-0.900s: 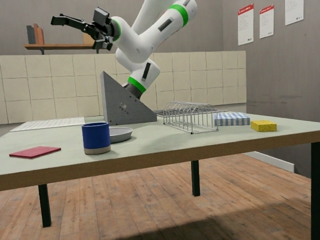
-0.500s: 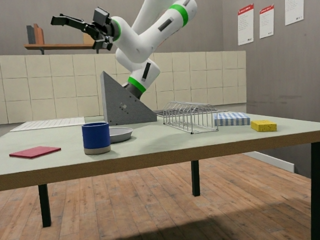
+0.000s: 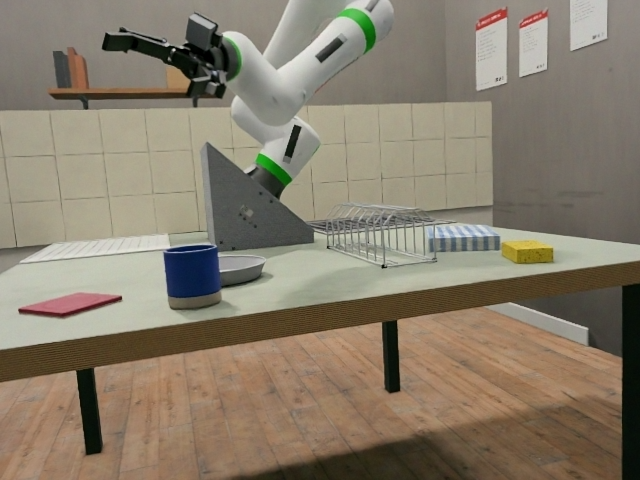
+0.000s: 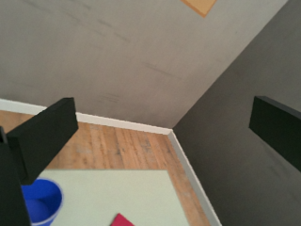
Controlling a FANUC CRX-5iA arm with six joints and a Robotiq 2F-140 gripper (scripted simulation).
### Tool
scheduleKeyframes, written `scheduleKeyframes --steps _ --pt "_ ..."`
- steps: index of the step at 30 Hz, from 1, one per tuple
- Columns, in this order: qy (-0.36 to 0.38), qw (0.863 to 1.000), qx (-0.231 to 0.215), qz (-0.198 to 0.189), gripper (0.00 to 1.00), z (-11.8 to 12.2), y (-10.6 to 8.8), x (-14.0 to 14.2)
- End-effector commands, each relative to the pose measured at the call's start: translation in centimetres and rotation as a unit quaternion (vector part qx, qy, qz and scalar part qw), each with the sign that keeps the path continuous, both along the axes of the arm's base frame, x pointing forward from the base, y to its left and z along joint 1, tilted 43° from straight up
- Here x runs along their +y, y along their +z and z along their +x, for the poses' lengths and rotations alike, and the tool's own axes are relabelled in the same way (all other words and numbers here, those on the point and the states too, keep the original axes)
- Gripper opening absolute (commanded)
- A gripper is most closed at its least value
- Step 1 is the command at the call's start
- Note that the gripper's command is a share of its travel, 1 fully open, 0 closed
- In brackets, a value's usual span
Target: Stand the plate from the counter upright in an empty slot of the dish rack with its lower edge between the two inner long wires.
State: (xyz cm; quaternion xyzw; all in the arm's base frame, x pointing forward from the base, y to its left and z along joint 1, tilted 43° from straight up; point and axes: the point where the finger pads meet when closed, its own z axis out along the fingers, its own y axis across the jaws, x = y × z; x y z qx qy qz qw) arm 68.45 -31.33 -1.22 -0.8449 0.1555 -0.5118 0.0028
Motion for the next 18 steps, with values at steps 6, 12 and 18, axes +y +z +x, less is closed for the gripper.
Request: scheduleKeyframes --steps 6,12,18 --pt "-0.010 0.997 -0.010 0.076 1.00 0.3 0.7 0.4" --pt "-0.017 0.991 -0.011 0.130 1.00 0.3 0.9 0.9" --pt "-0.025 0.984 -0.009 0.179 1.00 0.2 1.0 1.5"
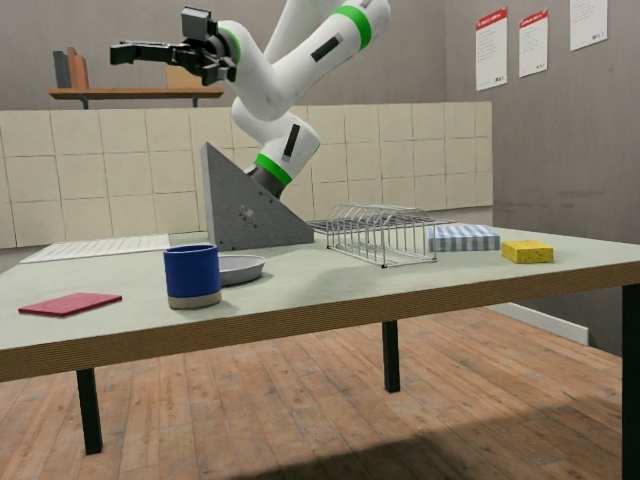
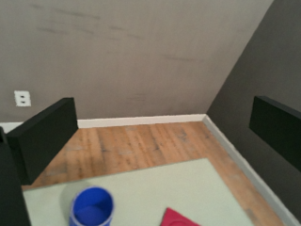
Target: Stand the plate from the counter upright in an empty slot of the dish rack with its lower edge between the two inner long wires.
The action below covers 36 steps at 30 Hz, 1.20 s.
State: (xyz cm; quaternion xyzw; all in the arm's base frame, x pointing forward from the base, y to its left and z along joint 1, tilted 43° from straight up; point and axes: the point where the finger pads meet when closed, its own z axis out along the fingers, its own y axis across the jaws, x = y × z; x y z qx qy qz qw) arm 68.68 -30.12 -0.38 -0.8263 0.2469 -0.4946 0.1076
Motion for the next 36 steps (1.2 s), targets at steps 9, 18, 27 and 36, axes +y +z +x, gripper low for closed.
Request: scheduleKeyframes --steps 9,18,27,36 --pt "-0.008 0.994 0.009 0.112 1.00 -0.4 0.1 1.4" --pt "-0.020 0.982 0.024 0.185 1.00 -1.0 -0.1 2.8" --pt "-0.034 0.966 0.045 0.251 1.00 -1.8 -0.6 4.2" --pt "-0.052 0.944 0.071 0.319 1.00 -3.0 -1.2 5.9"
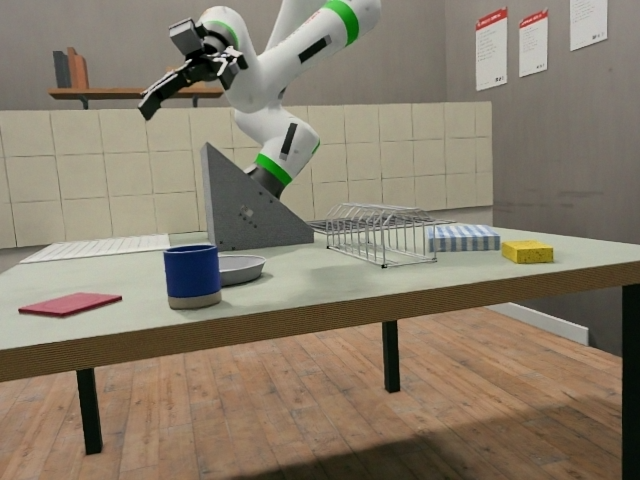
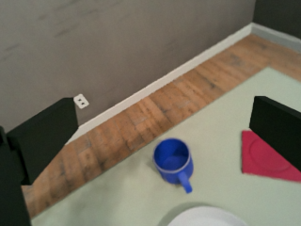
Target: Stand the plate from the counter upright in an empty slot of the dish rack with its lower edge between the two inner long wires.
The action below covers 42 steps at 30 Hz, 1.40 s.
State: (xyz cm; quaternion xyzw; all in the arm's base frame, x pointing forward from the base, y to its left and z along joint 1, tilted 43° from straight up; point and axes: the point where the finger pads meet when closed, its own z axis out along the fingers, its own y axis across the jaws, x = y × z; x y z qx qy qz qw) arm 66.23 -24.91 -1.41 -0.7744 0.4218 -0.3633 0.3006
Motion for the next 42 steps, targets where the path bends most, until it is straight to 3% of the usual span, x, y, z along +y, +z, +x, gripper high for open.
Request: scheduleKeyframes --steps 1,4,5,19,21,22,36,38,39,42 --pt "-0.003 0.999 0.020 0.045 1.00 -0.7 -0.3 0.9" --pt "-0.005 0.998 0.024 0.053 1.00 -0.8 -0.3 1.0" --pt "-0.010 0.997 0.035 0.075 1.00 -1.3 -0.6 1.6" --pt "-0.038 0.980 0.094 0.174 1.00 -3.8 -1.9 4.4" --pt "-0.038 0.980 0.094 0.174 1.00 -3.8 -1.9 4.4" --pt "-0.045 0.974 0.108 0.194 1.00 -4.4 -2.2 5.0" --pt "-0.083 0.939 0.180 0.282 1.00 -7.8 -3.7 8.0" --pt "-0.083 0.939 0.180 0.282 1.00 -7.8 -3.7 8.0" --pt "-0.092 0.929 0.197 0.299 1.00 -8.6 -4.1 8.6" --pt "-0.101 0.920 0.212 0.314 1.00 -9.4 -4.4 9.2"
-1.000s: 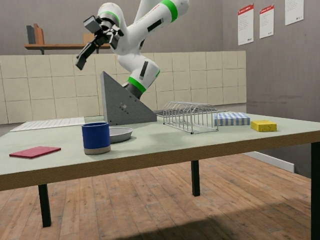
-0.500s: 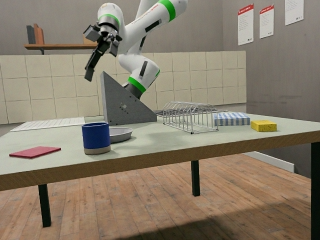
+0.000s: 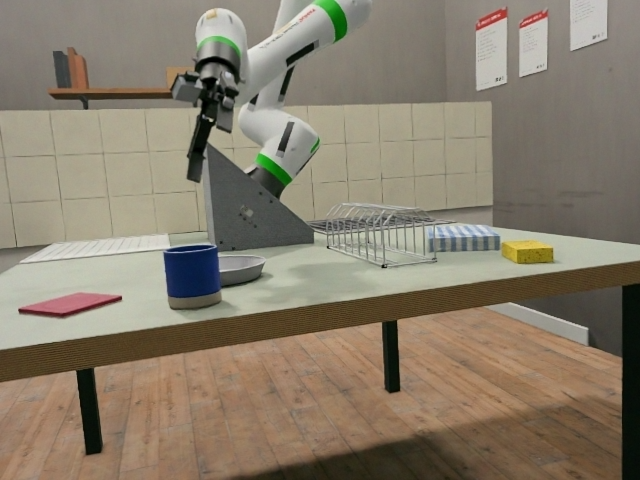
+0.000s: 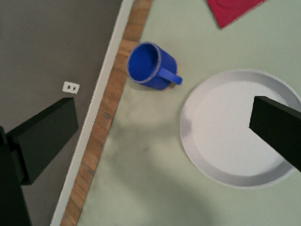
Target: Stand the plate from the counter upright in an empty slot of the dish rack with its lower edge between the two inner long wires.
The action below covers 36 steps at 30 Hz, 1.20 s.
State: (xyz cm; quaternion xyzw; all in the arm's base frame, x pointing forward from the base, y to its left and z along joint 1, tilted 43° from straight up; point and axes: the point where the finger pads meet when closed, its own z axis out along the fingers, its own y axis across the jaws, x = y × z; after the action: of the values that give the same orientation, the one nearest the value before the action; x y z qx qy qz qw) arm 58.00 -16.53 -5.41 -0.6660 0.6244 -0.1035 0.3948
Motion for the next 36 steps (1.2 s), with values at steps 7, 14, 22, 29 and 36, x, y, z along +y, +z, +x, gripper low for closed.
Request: scheduleKeyframes --steps 7,14,22,29,36 --pt "-0.029 0.994 0.079 0.071 1.00 -3.3 -1.2 2.4" --pt "-0.051 0.984 0.129 0.110 1.00 -5.7 -2.1 3.9" --pt "-0.079 0.968 0.187 0.148 1.00 -8.5 -3.0 5.6" --pt "-0.102 0.951 0.235 0.175 1.00 -11.0 -3.7 6.9" --pt "-0.113 0.941 0.257 0.186 1.00 -12.1 -4.0 7.5"
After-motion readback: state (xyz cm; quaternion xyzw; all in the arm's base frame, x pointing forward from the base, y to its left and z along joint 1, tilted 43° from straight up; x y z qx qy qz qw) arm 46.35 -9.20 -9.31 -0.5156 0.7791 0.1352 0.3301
